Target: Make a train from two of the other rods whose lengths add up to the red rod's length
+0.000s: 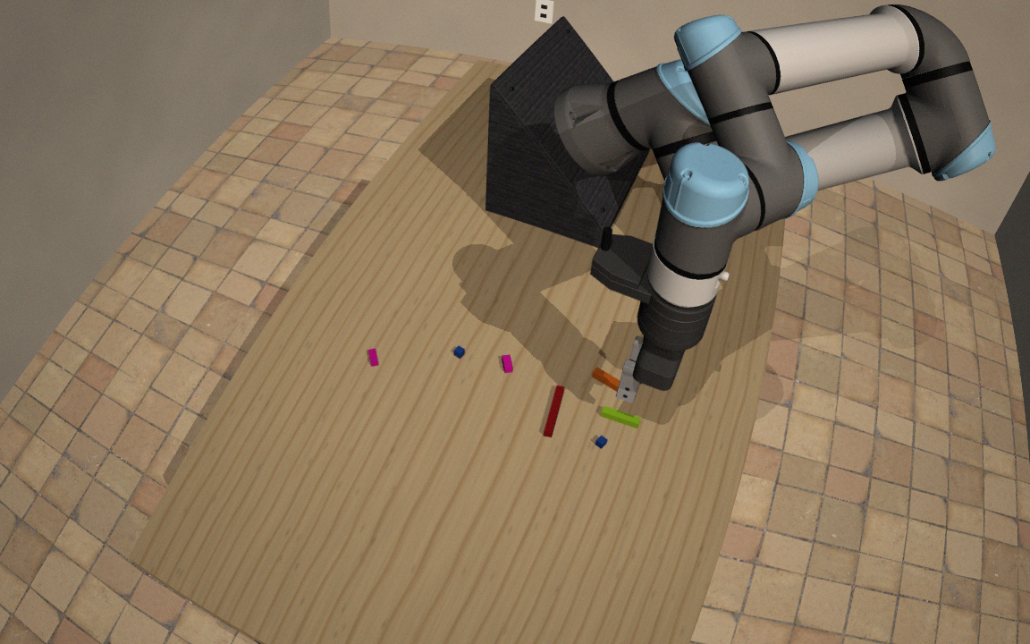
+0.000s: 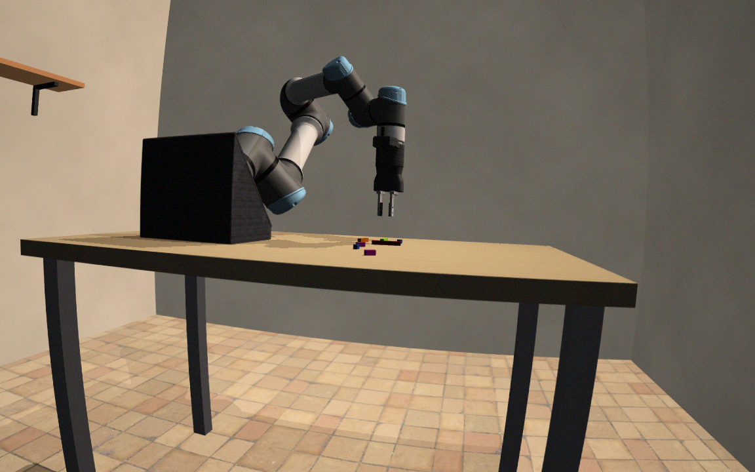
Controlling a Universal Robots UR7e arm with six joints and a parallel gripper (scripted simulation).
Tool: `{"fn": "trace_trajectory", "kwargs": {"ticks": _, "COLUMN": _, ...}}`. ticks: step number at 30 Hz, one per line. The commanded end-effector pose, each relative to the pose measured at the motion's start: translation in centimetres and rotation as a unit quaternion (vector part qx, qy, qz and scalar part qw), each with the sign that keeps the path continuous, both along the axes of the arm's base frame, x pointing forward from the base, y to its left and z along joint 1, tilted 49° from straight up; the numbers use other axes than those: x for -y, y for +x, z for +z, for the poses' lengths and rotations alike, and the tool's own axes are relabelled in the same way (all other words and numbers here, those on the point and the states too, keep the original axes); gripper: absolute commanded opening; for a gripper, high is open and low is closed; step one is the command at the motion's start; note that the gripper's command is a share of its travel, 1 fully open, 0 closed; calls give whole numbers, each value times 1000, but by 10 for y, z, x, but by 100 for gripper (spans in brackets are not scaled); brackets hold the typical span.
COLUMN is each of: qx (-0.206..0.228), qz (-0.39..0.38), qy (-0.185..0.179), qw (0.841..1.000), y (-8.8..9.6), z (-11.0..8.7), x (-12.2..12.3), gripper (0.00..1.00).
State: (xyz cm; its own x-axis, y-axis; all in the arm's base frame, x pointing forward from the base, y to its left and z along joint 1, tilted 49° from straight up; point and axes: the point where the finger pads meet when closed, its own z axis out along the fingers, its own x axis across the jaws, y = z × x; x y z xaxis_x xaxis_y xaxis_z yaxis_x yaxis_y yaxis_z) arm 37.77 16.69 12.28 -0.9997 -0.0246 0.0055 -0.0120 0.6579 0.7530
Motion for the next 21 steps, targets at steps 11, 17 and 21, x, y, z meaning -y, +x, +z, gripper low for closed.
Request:
{"fn": "trace_trajectory", "kwargs": {"ticks": 11, "qx": 10, "qz": 8, "qy": 0, "qw": 1000, "y": 0, "z": -4, "x": -5, "gripper": 54}}
{"fn": "trace_trajectory", "kwargs": {"ticks": 17, "qx": 10, "qz": 8, "qy": 0, "qw": 1000, "y": 0, "z": -7, "x": -8, "gripper": 54}}
{"fn": "trace_trajectory", "kwargs": {"ticks": 21, "qx": 10, "qz": 8, "qy": 0, "qw": 1000, "y": 0, "z": -11, "x": -13, "gripper": 54}}
